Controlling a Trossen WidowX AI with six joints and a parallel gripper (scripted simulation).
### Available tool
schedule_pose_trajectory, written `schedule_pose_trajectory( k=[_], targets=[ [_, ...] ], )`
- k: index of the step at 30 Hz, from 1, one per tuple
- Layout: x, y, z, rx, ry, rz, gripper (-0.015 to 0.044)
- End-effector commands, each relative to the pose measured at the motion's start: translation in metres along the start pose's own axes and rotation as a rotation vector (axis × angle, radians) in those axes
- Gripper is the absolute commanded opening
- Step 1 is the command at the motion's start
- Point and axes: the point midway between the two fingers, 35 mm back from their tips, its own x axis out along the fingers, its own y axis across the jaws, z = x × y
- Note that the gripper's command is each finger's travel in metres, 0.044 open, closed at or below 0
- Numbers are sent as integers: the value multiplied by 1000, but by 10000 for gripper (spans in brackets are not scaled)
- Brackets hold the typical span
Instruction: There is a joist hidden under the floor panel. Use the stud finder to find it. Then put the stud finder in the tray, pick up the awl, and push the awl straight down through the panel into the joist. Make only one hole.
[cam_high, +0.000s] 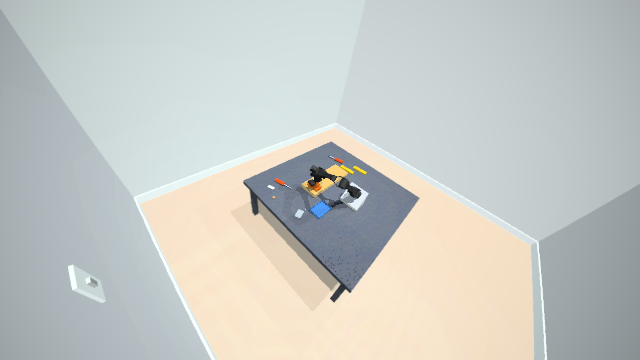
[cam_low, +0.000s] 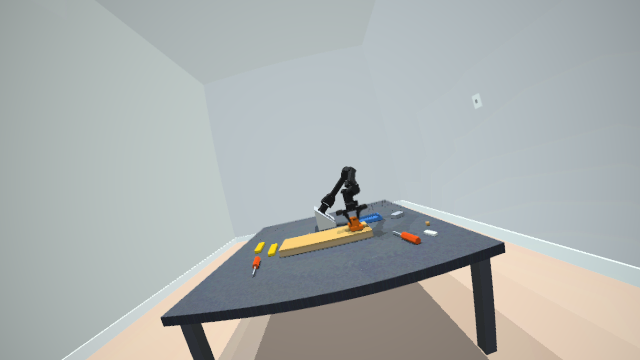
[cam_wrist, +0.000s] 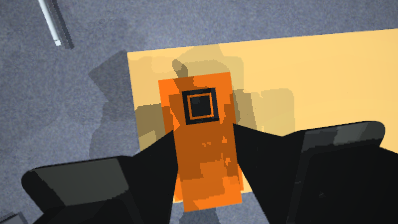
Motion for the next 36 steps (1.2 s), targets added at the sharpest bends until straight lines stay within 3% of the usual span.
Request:
schedule_pose_trajectory(
  k=[1, 36],
  targets=[
    [0, -16, 0, 7, 1, -3, 0],
    [0, -148, -2, 7, 2, -9, 0]
  ],
)
